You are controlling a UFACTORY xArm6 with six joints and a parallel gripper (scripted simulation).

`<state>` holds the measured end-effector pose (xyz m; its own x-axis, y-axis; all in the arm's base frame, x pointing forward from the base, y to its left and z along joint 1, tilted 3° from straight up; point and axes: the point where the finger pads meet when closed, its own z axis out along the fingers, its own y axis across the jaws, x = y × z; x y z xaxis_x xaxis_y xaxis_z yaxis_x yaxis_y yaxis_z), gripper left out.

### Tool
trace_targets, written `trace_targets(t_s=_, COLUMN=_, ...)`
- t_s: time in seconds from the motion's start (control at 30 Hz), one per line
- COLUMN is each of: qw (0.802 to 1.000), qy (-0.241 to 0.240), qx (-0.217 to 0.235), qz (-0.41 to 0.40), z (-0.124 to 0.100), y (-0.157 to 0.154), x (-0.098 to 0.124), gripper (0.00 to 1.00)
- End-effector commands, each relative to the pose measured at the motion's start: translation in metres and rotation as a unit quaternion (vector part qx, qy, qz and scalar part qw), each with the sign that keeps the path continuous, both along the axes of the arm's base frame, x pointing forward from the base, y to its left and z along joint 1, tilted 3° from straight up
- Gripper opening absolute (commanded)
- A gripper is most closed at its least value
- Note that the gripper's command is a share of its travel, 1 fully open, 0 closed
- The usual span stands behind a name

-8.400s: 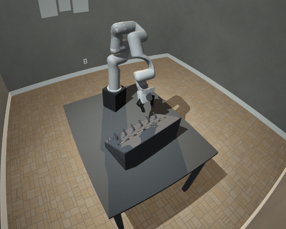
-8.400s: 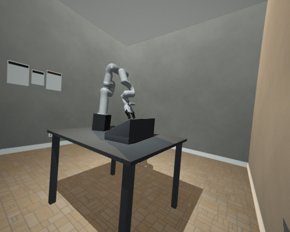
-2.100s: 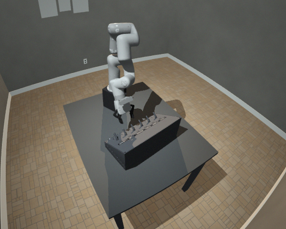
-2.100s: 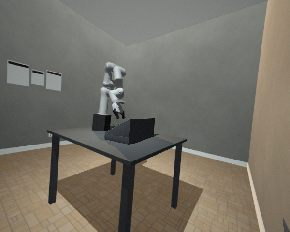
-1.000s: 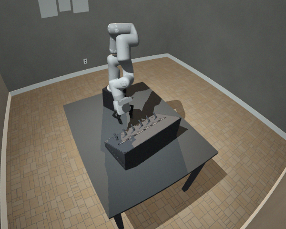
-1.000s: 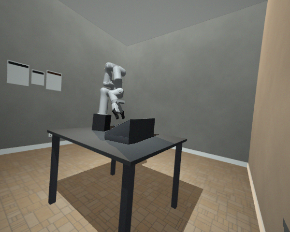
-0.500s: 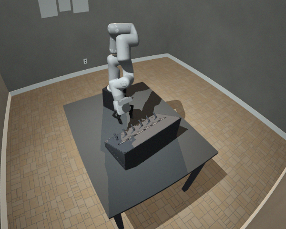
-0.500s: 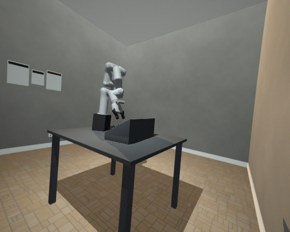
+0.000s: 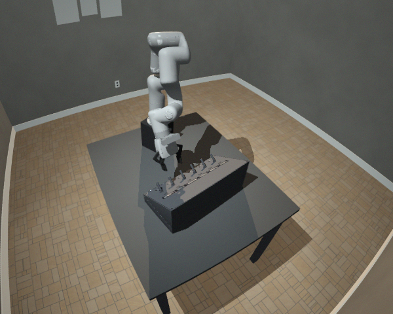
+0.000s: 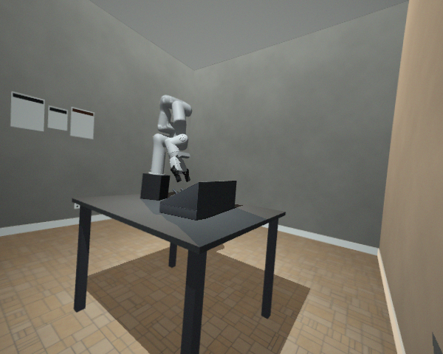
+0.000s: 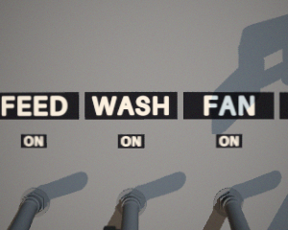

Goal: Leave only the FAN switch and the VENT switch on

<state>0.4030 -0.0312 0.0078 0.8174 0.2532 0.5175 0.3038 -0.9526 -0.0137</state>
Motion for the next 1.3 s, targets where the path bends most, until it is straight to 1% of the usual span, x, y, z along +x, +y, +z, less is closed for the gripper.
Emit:
trace_targets(t_s=0.0, qw=1.0, qy=-0.001, qx=0.0, qz=0.0, z=0.001, y=-0.009, x=0.004, gripper=1.0)
trace_targets(t_s=0.33, qw=1.0, qy=-0.001, qx=0.0, qz=0.0, z=0.0, y=-0.043, x=0.015, gripper=1.0)
trace_targets(t_s=0.4, qw=1.0, qy=-0.001, qx=0.0, qz=0.0, z=0.0, y=-0.043, x=0.015, gripper=1.0)
trace_targets(t_s=0.6, qw=1.0, qy=-0.001, qx=0.0, qz=0.0, z=0.0, y=-0.058, x=0.02, gripper=1.0)
trace_targets(t_s=1.27, qw=1.0, qy=-0.001, qx=0.0, qz=0.0, z=0.0, y=-0.062, x=0.021, gripper=1.0)
